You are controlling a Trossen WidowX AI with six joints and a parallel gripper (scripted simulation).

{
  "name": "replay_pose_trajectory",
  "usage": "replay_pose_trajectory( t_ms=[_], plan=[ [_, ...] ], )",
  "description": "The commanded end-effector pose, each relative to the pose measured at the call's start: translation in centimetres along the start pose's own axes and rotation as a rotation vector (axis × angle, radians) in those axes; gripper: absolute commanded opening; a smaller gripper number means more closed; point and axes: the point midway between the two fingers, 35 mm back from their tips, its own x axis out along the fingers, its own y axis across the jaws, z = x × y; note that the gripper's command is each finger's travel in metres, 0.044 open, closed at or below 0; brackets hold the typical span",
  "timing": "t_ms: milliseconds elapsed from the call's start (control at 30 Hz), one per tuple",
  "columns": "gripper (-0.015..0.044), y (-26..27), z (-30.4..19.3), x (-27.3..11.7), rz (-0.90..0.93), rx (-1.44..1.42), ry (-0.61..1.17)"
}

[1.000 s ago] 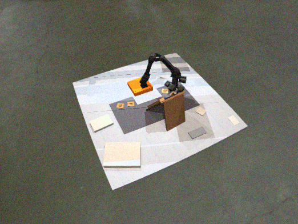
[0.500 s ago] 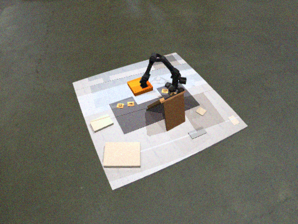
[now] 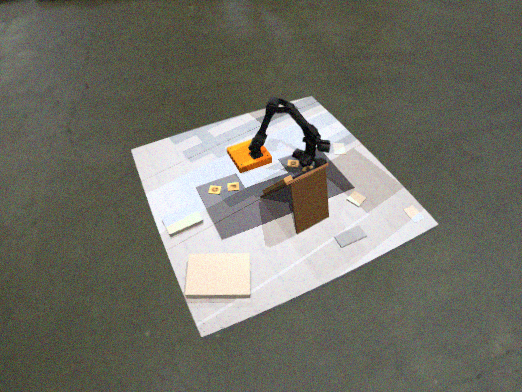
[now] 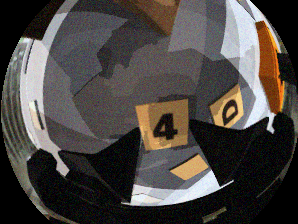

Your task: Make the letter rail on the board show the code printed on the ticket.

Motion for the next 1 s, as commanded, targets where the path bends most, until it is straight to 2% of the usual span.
replay_pose_trajectory(
  t_ms=[0,233,500,967],
  plan=[
    [0.0261,0.0,0.0,0.0,0.002,0.004,-0.003],
    [0.0214,0.0,0.0,0.0,0.002,0.004,-0.003],
    [0.0004,-0.1,0.0,-0.5,0.002,0.004,-0.003],
    [0.0,-0.4,0.0,-1.1,0.002,0.004,-0.002]
  ],
)
